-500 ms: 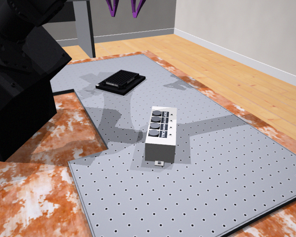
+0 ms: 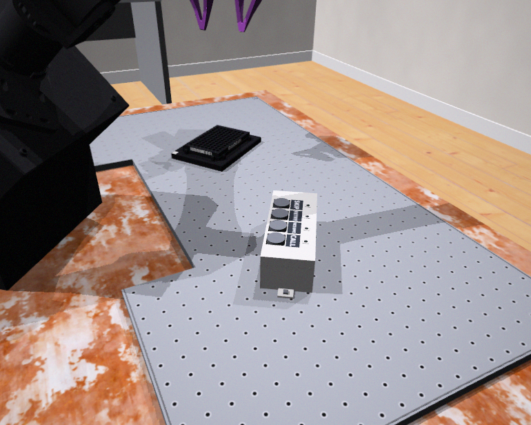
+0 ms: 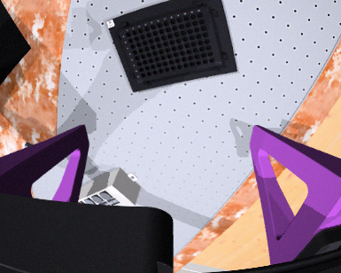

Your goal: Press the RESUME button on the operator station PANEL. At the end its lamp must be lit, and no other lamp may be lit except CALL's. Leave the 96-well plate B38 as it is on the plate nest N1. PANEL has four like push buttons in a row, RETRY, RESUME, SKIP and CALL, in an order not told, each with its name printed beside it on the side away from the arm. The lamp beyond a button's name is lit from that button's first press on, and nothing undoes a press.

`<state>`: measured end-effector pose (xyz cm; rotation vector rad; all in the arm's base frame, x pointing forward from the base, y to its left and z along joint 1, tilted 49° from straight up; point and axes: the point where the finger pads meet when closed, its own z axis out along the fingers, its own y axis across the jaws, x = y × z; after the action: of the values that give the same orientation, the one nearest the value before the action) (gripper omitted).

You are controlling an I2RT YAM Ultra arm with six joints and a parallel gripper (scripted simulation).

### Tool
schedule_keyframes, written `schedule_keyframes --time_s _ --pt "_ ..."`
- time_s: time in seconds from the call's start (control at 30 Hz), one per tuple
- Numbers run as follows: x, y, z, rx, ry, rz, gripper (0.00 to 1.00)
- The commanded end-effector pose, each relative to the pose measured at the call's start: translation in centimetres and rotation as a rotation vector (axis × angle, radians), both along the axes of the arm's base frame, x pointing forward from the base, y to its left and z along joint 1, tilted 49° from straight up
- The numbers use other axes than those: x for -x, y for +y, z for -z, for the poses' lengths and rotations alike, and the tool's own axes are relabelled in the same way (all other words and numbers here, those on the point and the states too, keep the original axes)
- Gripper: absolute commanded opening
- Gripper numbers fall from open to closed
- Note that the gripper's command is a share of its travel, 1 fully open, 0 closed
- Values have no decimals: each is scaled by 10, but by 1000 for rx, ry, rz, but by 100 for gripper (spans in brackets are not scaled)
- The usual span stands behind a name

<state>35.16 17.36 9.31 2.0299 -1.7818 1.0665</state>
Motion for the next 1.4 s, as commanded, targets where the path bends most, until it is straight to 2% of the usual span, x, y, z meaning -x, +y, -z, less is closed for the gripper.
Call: schedule_keyframes --time_s 0.0,0.03,0.07,0.53,0.63,0.73,0.8,1.1,1.17,1.37 --pt "1 3 -2 -6 -6 -7 100" --pt "1 3 -2 -6 -6 -7 100" --pt "0 -6 -5 -38 -25 34 0" --pt "-10 -73 -22 -275 -200 387 0" --pt "-9 -73 -23 -292 -212 401 0" --pt "-11 -92 -26 -338 -256 490 0" --pt "-11 -102 -28 -343 -261 498 0" --pt "-8 -146 -36 -475 -397 718 0" --pt "-8 -146 -36 -475 -397 718 0" --pt "-2 -175 -42 -552 -488 847 0"
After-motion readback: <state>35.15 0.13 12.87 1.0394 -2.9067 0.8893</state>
